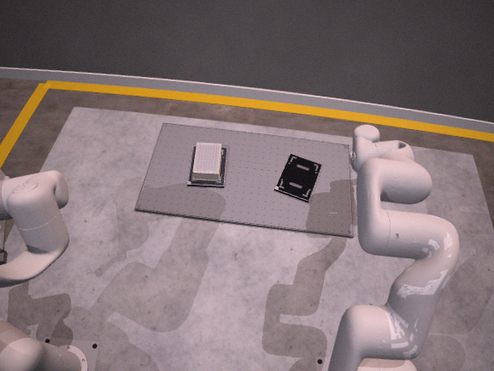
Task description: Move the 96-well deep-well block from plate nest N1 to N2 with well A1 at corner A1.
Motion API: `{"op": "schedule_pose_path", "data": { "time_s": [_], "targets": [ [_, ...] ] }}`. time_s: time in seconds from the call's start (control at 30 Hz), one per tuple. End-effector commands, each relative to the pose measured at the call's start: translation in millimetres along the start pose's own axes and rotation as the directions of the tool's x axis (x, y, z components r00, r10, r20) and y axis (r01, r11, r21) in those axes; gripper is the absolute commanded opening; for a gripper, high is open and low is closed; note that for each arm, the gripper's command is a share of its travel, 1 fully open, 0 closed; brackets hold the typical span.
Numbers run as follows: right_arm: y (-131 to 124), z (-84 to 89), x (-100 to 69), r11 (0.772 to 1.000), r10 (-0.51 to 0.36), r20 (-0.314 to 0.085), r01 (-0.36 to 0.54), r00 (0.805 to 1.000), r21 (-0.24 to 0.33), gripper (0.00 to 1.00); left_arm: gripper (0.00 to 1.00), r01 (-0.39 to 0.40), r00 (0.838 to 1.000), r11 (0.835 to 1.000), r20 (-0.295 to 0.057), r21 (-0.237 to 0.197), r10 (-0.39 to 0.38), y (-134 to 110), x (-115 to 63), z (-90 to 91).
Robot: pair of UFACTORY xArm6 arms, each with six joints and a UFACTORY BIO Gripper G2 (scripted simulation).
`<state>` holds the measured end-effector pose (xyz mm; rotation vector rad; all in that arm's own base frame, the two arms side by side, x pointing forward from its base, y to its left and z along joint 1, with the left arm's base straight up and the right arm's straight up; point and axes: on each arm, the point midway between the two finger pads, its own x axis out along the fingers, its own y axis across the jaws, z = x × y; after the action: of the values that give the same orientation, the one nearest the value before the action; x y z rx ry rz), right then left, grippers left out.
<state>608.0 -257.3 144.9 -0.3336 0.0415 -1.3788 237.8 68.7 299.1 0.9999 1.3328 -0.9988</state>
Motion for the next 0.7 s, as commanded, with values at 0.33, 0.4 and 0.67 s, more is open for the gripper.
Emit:
{"op": "schedule_pose_path", "data": {
  "time_s": [0.33,0.4,0.67],
  "targets": [
    [0,2.7,0.8,1.0,-0.001,0.002,0.001,1.0,0.005,1.0,1.0,-0.001,1.0,0.963,0.003,-0.27,0.001,-7,-0.7,-68.2],
    [0,2.7,0.8,1.0,-0.001,0.002,0.001,1.0,0.005,1.0,1.0,0.0,1.0,0.953,0.003,-0.301,0.001,-10,-0.6,-76.0],
    [0,2.7,0.8,1.0,-0.001,0.002,0.001,1.0,0.005,1.0,1.0,0.0,1.0,0.925,0.003,-0.381,0.001,-17,-0.6,-95.9]
  ]
}}
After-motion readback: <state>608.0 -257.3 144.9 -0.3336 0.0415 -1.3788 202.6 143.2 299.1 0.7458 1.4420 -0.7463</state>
